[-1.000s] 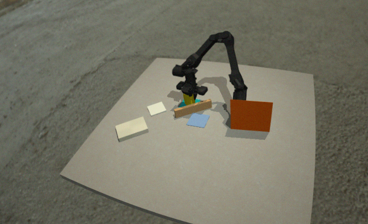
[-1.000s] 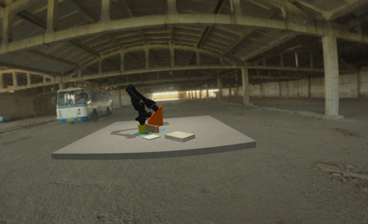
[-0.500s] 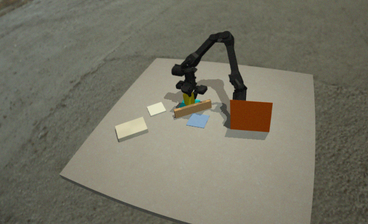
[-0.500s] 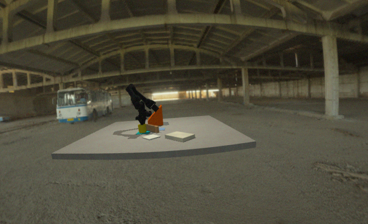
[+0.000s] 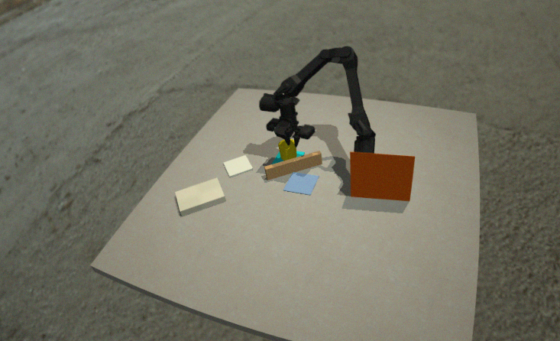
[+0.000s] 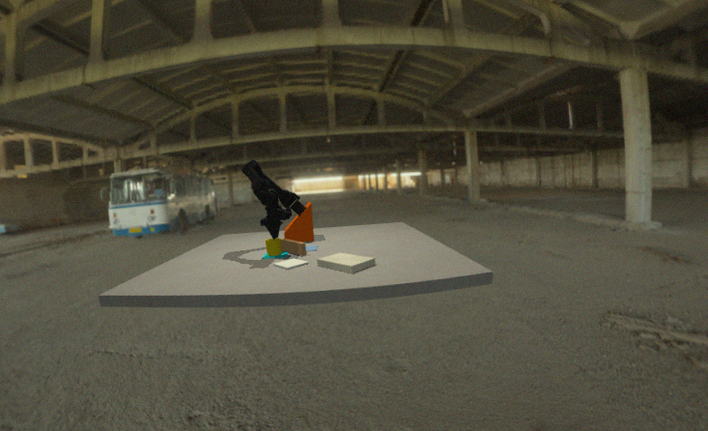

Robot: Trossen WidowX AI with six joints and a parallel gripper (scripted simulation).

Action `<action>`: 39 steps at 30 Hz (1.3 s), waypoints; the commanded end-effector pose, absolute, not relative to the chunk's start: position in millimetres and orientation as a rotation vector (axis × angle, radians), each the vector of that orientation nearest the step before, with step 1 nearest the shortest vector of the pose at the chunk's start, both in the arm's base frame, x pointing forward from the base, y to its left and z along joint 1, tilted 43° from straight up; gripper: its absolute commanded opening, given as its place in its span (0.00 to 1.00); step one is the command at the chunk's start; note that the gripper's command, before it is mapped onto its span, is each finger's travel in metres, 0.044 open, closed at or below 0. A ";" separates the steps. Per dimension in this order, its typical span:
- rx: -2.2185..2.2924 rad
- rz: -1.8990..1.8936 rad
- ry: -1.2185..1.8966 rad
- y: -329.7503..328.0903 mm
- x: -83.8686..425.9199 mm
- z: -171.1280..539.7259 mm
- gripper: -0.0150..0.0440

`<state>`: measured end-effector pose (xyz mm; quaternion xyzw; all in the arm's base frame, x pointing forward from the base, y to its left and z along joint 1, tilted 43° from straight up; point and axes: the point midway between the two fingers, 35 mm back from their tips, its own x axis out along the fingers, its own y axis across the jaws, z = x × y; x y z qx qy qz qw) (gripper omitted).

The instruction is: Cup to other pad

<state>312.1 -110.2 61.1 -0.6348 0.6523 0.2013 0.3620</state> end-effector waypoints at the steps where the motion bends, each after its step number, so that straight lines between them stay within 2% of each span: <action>1: -1.635 0.512 1.681 -106.6 312.4 66.0 0.50; 11: -1.635 0.513 1.681 -95.6 310.5 74.4 0.50; 22: -1.635 0.520 1.679 -94.5 310.7 74.6 0.99; 39: -1.638 0.521 1.674 -53.2 308.2 111.9 1.00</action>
